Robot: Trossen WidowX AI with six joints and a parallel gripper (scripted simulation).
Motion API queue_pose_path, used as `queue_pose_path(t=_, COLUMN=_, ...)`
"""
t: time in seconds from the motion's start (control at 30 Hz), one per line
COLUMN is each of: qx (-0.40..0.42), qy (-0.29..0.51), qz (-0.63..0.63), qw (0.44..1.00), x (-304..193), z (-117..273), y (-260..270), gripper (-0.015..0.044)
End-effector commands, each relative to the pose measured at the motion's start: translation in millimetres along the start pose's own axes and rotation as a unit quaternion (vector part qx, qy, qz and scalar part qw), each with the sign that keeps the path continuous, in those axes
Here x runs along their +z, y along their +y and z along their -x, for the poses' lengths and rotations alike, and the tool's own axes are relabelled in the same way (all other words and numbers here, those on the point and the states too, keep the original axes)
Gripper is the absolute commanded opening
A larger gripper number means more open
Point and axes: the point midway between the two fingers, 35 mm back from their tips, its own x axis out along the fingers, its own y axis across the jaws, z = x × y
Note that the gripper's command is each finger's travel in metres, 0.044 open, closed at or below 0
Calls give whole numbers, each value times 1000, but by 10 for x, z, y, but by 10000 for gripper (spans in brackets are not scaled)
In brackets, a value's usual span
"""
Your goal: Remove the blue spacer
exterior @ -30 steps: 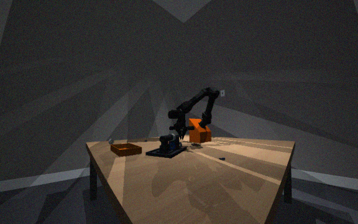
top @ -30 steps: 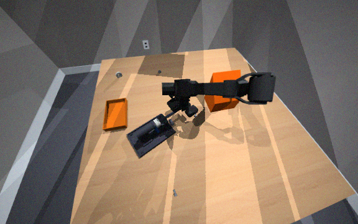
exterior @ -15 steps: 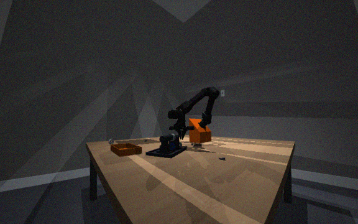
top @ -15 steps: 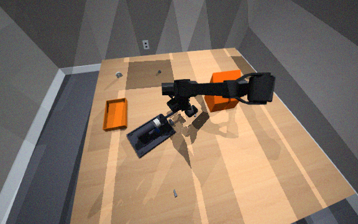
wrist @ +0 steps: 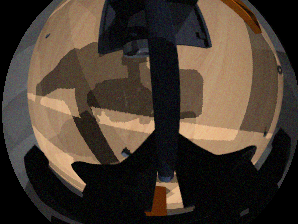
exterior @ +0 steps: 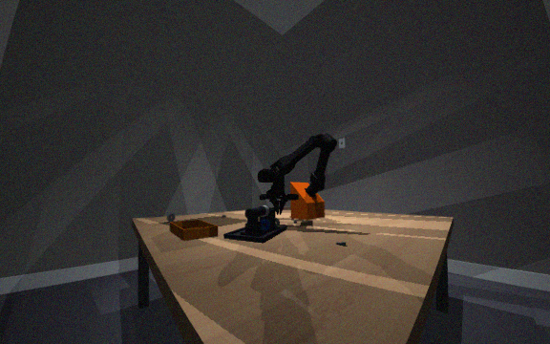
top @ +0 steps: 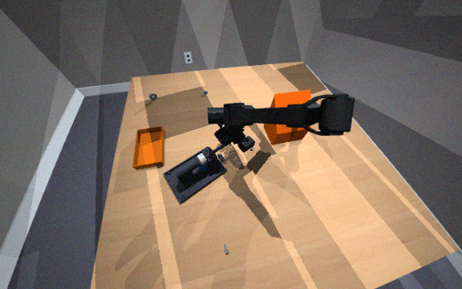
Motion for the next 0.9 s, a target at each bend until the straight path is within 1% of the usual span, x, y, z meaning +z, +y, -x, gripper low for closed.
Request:
queue_pose_path(t=0.0, qx=0, qy=-2, qz=1, qw=1000, x=37, z=9, y=-2, gripper=0)
queue_pose_path(t=0.87, qx=0, qy=-2, qz=1, qw=1000, x=117, z=10, y=0, gripper=0)
